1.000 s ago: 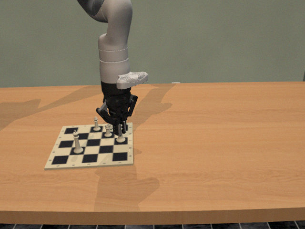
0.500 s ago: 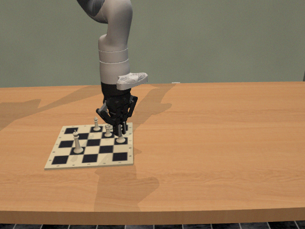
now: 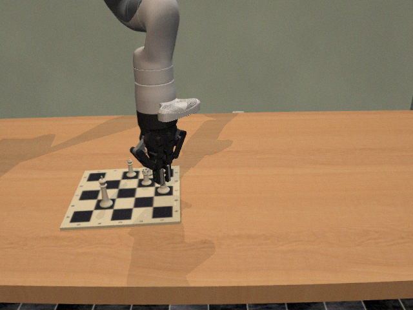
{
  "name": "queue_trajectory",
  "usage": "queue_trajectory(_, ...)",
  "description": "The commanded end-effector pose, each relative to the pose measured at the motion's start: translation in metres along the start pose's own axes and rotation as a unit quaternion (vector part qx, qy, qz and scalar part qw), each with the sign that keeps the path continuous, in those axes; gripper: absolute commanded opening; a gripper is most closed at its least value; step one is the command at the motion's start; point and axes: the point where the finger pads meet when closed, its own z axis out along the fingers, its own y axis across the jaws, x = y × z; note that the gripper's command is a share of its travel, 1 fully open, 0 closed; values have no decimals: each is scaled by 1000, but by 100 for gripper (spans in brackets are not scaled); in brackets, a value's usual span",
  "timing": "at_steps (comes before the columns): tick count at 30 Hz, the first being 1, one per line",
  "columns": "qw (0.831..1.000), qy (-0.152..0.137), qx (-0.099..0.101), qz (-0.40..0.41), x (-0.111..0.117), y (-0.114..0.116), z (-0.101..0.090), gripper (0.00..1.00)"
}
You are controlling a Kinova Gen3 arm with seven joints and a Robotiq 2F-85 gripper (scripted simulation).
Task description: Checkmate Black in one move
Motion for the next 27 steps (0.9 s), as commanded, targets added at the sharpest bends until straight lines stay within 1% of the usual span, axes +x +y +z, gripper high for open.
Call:
queue_trajectory(1, 1000, 0, 1, 0, 0, -1, -1, 0)
queue_trajectory(17, 1000, 0, 1, 0, 0, -1, -1, 0)
queue_trajectory(18, 1000, 0, 1, 0, 0, -1, -1, 8)
queue_trajectory(20, 1000, 0, 1, 0, 0, -1, -1, 8)
queue_trajectory(21, 1000, 0, 1, 0, 0, -1, -1, 16)
queue_trajectory(23, 1000, 0, 1, 0, 0, -1, -1, 16)
queue_trajectory(24, 1000, 0, 1, 0, 0, -1, -1, 25)
queue_trajectory(26, 1000, 0, 1, 0, 0, -1, -1, 25)
queue_trajectory(27, 1000, 0, 1, 0, 0, -1, -1, 33)
